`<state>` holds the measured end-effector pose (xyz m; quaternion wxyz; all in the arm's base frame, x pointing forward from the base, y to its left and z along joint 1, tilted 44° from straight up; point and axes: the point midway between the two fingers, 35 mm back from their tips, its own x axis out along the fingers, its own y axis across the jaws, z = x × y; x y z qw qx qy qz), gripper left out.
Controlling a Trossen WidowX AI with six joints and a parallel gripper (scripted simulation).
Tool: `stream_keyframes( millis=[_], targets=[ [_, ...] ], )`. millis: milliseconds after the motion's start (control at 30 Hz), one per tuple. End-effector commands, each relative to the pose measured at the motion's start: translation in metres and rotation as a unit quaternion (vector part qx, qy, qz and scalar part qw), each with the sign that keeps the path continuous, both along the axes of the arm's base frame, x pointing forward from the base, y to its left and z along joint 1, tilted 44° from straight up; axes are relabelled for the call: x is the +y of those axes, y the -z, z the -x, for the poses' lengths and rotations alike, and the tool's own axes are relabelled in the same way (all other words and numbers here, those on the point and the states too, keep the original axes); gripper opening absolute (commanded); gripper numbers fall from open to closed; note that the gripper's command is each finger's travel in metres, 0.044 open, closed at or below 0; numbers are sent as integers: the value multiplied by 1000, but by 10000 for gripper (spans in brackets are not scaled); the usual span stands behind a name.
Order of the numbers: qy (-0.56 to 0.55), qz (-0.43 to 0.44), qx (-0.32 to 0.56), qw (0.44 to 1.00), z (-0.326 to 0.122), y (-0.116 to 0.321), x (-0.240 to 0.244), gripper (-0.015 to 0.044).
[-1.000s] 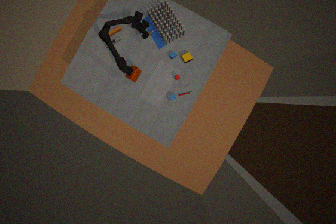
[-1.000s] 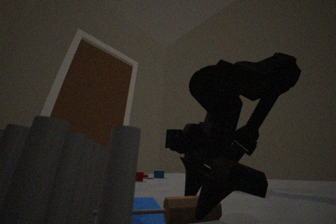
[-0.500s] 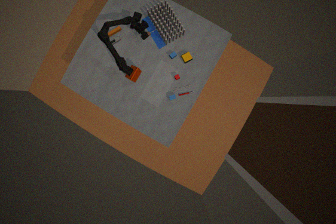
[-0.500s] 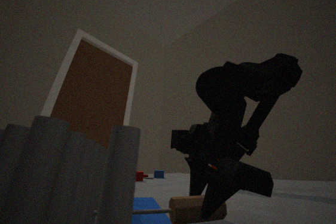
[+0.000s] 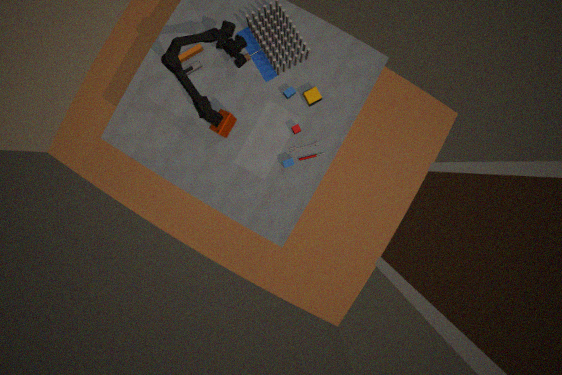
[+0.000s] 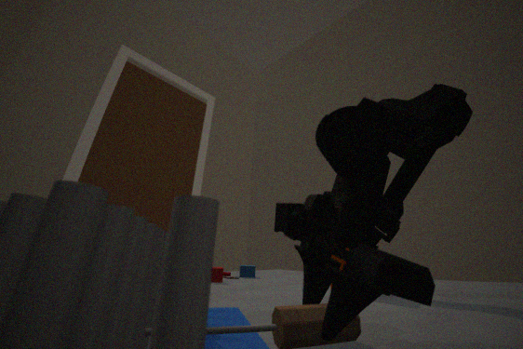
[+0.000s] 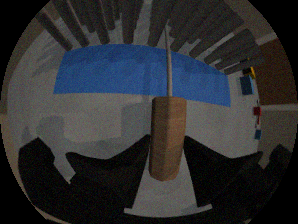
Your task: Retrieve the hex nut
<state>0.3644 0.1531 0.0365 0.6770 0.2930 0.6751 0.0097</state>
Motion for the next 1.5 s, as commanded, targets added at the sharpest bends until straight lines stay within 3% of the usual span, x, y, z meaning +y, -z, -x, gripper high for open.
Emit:
stream_keyframes(
  millis=[0,1467],
  targets=[
    [3,3,0,1000,3,-1,0,0],
    [3,2,0,1000,30,-11,8,0]
  ],
)
